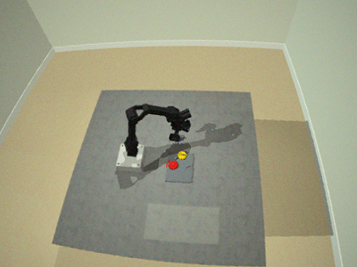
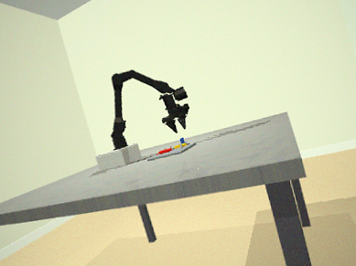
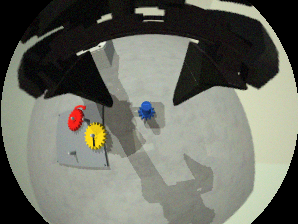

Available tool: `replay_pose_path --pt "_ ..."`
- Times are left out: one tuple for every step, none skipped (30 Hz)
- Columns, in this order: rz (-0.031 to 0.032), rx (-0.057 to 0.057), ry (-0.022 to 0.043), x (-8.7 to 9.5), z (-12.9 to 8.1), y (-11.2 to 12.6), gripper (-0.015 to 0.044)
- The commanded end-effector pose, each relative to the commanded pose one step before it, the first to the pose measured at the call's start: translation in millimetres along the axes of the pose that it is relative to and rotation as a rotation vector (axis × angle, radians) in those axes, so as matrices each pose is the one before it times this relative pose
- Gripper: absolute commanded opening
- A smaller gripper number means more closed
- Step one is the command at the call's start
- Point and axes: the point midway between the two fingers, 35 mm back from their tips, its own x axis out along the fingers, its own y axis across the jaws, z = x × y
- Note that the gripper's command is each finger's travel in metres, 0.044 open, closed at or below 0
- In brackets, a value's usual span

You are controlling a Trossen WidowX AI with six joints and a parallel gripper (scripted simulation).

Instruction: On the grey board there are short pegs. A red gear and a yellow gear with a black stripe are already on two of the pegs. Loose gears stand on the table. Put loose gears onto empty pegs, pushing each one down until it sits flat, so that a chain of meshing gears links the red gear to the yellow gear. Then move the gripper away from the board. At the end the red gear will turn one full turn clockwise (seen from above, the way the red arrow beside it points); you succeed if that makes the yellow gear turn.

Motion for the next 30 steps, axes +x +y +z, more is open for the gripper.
replay_pose_path --pt "-0.06121 0.0392 0.08215 9.62 -15.21 2.24 0.044" --pt "0.0 0.0 0.0 0.0 0.0 0.0 0.044" --pt "0.00024 0.0 -0.00007 -0.03 0.98 3.06 0.044" --pt "0.00012 0.0 -0.00003 -0.01 0.47 1.51 0.044" --pt "0.00001 0.0 -0.00001 -0.03 0.11 0.21 0.044" --pt "-0.00001 0.0 0.0 1.89 0.02 0.02 0.044" --pt "-0.00002 0.0 0.00001 5.66 0.02 0.02 0.044" --pt "-0.00003 0.0 0.00002 5.63 -0.06 -0.06 0.044" --pt "-0.00001 0.0 0.00001 1.87 -0.04 -0.04 0.044" --pt "0.0 0.0 0.0 0.0 0.0 0.0 0.044" --pt "0.0 0.0 0.0 0.26 0.01 0.01 0.044" --pt "0.0 0.0 0.0 0.79 0.02 0.02 0.044" --pt "0.0 0.0 0.0 1.31 0.03 0.03 0.044" --pt "0.0 0.0 0.0 1.62 0.04 0.04 0.044" --pt "0.0 0.0 0.0 1.62 0.03 0.03 0.044" --pt "-0.00001 0.0 0.0 1.62 0.02 0.02 0.044" --pt "-0.00001 0.0 0.0 1.62 0.02 0.02 0.044" --pt "-0.00001 0.0 0.0 1.61 0.01 0.01 0.044" --pt "-0.00001 0.0 0.0 1.61 0.0 0.01 0.044" --pt "-0.00001 0.0 0.00001 1.61 0.0 0.0 0.044" --pt "-0.00001 0.0 0.00001 1.61 -0.01 -0.01 0.044" --pt "-0.00001 0.0 0.00001 1.61 -0.02 -0.01 0.044" --pt "-0.00001 0.0 0.00001 1.61 -0.02 -0.02 0.044" --pt "-0.00001 0.0 0.00001 1.61 -0.03 -0.02 0.044" --pt "-0.00001 0.0 0.00001 1.6 -0.04 -0.03 0.044" --pt "-0.00001 0.0 0.00001 1.6 -0.04 -0.04 0.044" --pt "-0.00001 0.0 0.00001 1.59 -0.05 -0.04 0.044" --pt "-0.00001 0.0 0.00001 1.28 -0.04 -0.04 0.044" --pt "-0.00001 0.0 0.0 0.77 -0.03 -0.02 0.044" --pt "0.0 0.0 0.0 0.26 -0.01 -0.01 0.044"
